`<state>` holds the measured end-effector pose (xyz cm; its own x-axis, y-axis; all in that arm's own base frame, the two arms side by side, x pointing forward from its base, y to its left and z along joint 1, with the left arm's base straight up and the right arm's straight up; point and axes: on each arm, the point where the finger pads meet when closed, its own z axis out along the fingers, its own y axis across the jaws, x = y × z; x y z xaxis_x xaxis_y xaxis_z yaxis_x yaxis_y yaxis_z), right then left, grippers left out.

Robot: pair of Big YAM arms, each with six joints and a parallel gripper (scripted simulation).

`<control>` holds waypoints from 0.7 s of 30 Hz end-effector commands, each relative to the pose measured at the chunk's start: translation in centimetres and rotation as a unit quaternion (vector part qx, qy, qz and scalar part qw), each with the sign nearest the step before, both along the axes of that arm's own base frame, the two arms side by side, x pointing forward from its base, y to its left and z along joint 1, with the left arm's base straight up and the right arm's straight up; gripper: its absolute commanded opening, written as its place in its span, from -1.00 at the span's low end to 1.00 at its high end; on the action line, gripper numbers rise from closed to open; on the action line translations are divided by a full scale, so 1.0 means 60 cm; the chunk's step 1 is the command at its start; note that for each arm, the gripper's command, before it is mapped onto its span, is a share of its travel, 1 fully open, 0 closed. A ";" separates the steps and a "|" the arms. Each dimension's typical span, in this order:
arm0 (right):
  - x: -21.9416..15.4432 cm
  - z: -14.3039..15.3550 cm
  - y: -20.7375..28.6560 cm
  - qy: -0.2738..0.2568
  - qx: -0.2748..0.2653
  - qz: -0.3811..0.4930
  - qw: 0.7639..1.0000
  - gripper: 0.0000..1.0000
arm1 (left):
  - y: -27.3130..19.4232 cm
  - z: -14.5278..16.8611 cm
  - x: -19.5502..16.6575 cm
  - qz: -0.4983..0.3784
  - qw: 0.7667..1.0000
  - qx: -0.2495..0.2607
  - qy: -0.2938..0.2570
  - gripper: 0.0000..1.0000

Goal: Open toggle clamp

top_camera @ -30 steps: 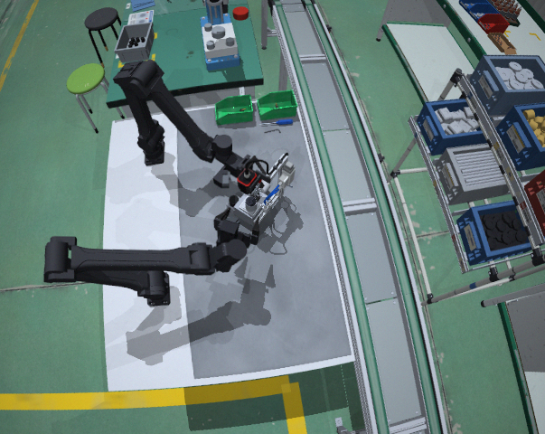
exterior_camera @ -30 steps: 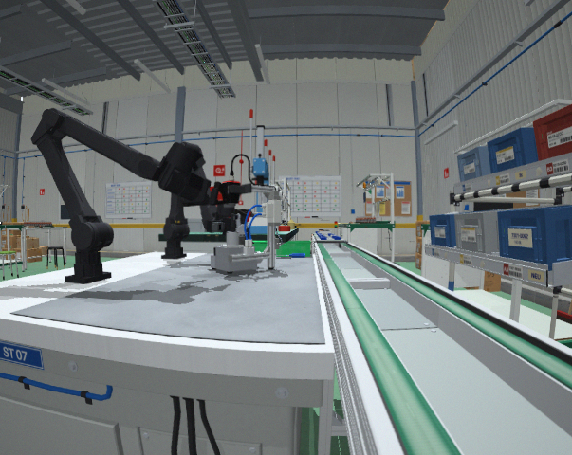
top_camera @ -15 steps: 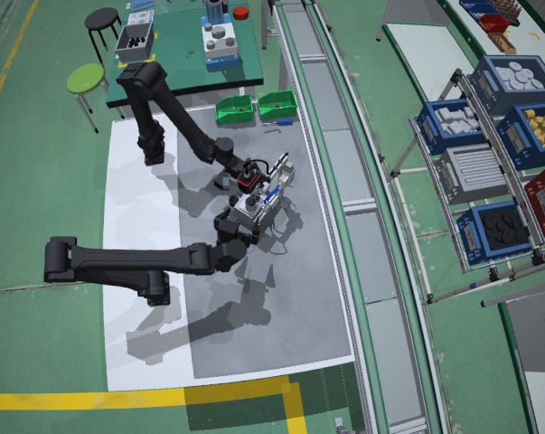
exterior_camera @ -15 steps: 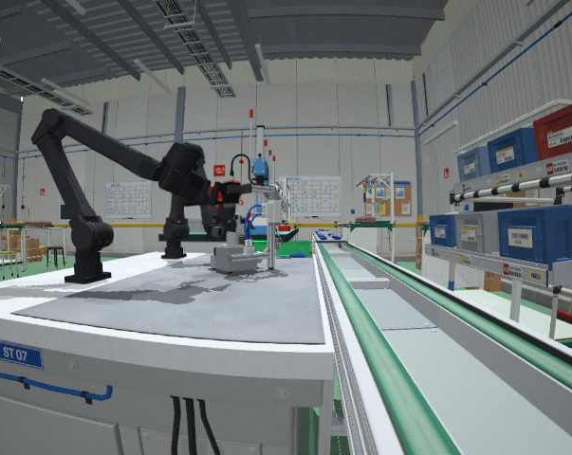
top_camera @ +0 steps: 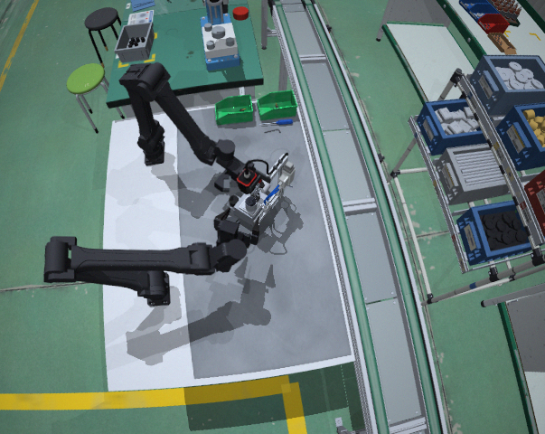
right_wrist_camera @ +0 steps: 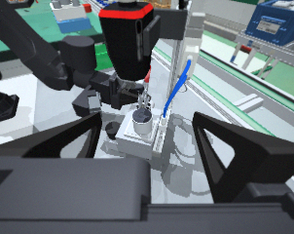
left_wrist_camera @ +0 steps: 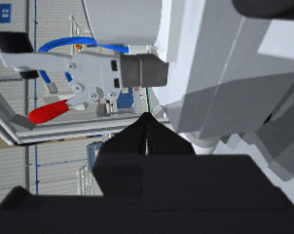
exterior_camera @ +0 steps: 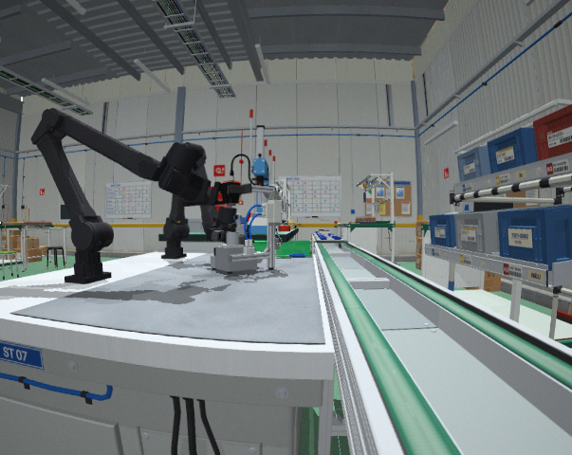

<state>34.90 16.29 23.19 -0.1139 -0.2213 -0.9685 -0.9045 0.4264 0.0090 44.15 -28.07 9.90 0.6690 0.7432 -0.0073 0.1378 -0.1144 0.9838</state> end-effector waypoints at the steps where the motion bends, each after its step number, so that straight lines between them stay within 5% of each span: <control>1: 0.009 0.023 0.001 -0.017 0.002 0.000 1.000 1.00 | -0.008 0.013 0.016 0.000 1.000 -0.003 -0.012 -1.00; 21: -0.030 0.017 0.014 -0.020 0.017 0.056 0.998 1.00 | 0.101 0.024 -0.101 0.005 1.000 0.012 -0.004 -1.00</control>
